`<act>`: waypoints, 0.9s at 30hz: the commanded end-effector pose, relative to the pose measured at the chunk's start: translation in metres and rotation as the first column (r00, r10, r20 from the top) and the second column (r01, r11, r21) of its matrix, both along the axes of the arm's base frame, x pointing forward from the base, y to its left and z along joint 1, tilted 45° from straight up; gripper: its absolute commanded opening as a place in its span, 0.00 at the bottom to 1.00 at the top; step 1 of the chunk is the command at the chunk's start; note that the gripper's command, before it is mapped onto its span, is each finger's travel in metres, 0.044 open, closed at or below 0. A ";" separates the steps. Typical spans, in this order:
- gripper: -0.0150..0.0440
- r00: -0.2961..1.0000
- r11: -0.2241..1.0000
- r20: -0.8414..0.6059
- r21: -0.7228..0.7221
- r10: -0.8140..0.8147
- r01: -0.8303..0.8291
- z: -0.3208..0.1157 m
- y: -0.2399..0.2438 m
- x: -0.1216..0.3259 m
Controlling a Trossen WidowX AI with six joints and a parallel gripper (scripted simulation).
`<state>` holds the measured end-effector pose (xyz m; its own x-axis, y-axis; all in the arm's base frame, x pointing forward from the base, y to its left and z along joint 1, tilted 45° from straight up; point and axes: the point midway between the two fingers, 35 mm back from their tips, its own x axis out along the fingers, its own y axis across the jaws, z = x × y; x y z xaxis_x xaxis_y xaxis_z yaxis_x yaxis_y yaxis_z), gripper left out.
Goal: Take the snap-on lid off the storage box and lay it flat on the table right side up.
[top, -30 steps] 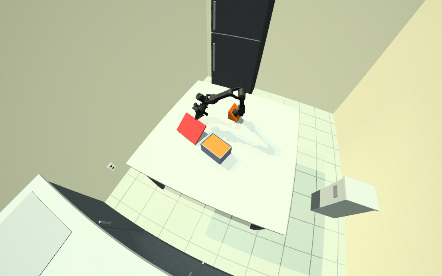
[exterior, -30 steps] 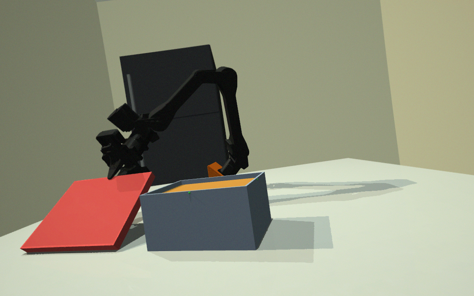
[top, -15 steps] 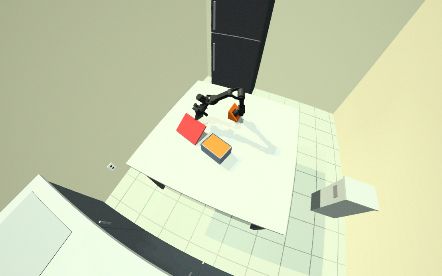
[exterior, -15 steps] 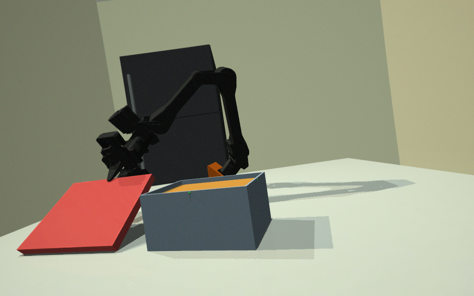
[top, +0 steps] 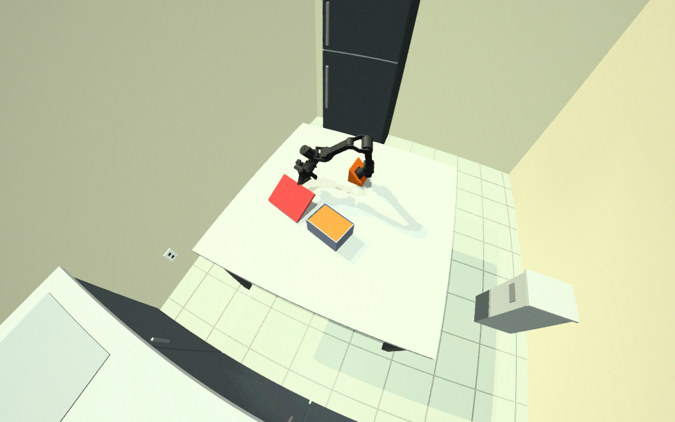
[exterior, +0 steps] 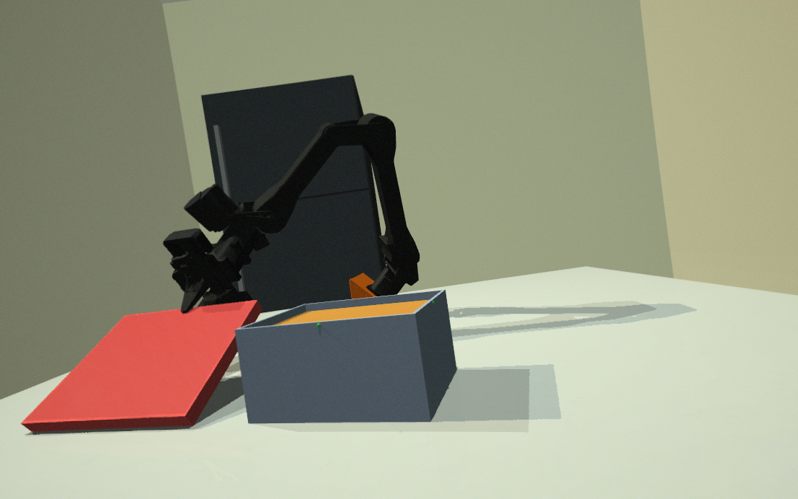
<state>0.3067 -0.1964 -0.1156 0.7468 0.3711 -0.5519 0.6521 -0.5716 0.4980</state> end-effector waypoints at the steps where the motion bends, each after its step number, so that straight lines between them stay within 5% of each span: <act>1: 0.25 1.000 1.000 -0.021 0.017 0.014 -0.014 -0.008 0.012 -0.001; 27: 0.25 1.000 1.000 -0.021 0.018 0.014 -0.014 -0.023 0.027 -0.002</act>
